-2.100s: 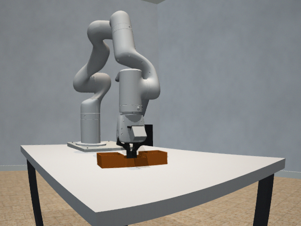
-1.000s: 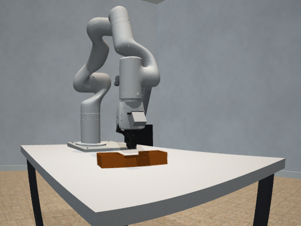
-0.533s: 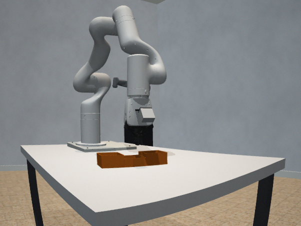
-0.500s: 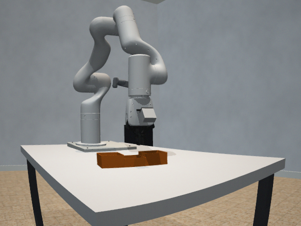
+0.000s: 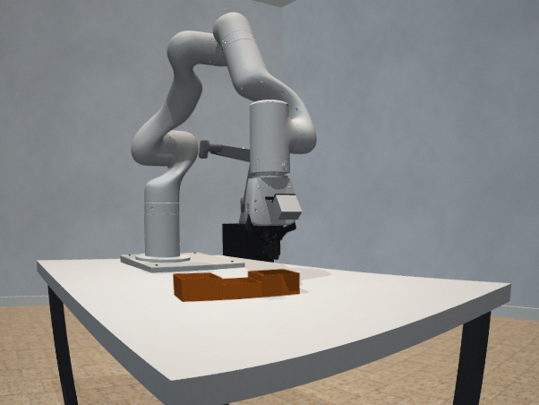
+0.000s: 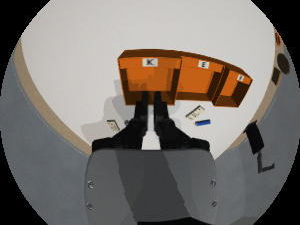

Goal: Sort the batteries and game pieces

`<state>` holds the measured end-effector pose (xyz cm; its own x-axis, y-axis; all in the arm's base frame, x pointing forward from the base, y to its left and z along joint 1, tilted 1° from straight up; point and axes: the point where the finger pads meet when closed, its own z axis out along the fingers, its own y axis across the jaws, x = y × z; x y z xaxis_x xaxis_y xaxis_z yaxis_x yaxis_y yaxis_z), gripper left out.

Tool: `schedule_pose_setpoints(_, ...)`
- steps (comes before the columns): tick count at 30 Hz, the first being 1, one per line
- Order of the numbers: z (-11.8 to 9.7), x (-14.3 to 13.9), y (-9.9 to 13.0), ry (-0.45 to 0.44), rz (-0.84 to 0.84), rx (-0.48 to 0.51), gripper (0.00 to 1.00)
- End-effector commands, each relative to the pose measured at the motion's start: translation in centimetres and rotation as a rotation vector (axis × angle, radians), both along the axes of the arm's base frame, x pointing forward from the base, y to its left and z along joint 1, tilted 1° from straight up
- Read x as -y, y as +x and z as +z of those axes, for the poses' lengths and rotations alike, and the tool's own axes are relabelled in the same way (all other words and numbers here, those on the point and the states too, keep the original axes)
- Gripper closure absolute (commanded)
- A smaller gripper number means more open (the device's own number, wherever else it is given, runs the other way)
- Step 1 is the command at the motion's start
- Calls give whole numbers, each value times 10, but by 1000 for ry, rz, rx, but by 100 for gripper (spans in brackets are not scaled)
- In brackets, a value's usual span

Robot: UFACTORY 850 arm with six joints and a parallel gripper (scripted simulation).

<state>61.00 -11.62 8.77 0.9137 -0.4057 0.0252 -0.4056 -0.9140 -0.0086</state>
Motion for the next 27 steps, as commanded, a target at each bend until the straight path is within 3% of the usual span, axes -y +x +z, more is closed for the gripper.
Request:
schedule_pose_setpoints(1,-8,0,1,0,0,1,93)
schedule_pose_setpoints(18,-48,0,2,0,0,1,93)
schedule_pose_setpoints(27,-57,0,2,0,0,1,93)
